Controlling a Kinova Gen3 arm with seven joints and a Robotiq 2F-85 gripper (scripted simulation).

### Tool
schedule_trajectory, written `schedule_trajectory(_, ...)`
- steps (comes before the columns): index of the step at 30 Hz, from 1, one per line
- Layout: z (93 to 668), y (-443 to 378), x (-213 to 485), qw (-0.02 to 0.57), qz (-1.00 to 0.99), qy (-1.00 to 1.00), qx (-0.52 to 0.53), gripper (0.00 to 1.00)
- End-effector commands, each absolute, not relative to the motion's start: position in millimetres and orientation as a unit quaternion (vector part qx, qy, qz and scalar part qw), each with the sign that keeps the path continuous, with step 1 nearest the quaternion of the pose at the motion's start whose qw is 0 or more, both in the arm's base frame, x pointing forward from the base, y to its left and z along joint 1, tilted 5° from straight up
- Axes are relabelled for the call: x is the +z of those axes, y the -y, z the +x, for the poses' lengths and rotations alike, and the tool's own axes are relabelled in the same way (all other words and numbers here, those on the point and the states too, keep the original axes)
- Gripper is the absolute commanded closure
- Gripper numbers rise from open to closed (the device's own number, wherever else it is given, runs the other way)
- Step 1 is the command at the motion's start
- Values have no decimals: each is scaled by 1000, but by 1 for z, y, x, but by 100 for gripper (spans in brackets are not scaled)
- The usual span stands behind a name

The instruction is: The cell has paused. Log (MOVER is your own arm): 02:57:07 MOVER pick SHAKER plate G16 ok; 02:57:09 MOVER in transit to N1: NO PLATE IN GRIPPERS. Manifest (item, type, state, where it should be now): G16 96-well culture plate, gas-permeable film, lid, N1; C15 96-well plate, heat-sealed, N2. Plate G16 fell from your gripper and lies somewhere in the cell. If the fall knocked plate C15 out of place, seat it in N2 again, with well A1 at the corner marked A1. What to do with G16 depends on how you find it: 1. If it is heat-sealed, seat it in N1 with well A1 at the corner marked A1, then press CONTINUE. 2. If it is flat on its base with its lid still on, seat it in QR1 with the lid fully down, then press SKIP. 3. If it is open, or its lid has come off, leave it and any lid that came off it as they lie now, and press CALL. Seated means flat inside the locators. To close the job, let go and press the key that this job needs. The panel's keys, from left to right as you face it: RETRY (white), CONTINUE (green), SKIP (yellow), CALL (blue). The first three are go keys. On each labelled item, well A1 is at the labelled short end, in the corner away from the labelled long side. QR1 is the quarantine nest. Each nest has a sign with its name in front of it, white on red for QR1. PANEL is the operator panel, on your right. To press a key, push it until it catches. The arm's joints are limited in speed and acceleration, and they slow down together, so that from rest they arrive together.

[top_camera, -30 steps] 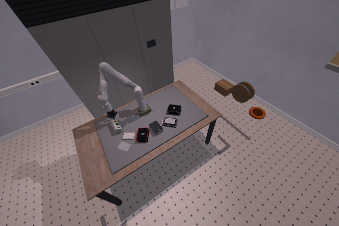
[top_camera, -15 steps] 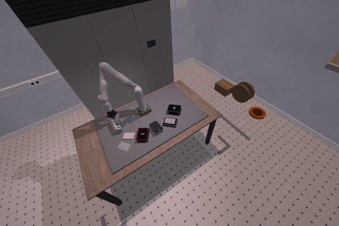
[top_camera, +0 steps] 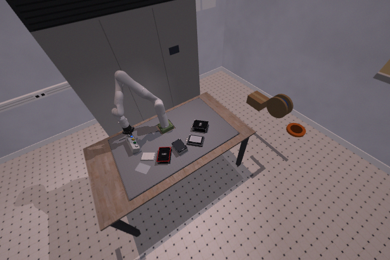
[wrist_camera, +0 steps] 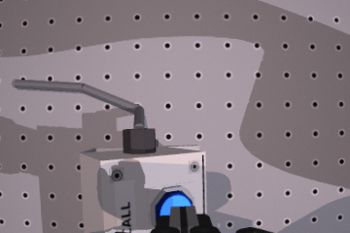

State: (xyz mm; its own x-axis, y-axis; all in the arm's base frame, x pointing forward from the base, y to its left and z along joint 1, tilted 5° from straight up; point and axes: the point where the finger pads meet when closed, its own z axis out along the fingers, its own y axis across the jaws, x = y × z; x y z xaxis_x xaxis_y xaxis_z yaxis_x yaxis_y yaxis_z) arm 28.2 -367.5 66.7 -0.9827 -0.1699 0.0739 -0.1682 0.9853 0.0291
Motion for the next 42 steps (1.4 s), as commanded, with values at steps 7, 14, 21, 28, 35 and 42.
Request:
schedule_trajectory(7, 28, 370, 79, 39, 83, 996, -7, 90)
schedule_trajectory(14, 29, 370, 89, 39, 83, 996, -7, 90)
schedule_trajectory(21, 30, 370, 98, 39, 83, 996, -7, 90)
schedule_trajectory(28, 30, 370, 98, 39, 83, 996, -7, 90)
schedule_trajectory(35, 30, 370, 98, 39, 84, 996, -7, 90)
schedule_trajectory(42, 30, 370, 98, 39, 84, 996, -7, 90)
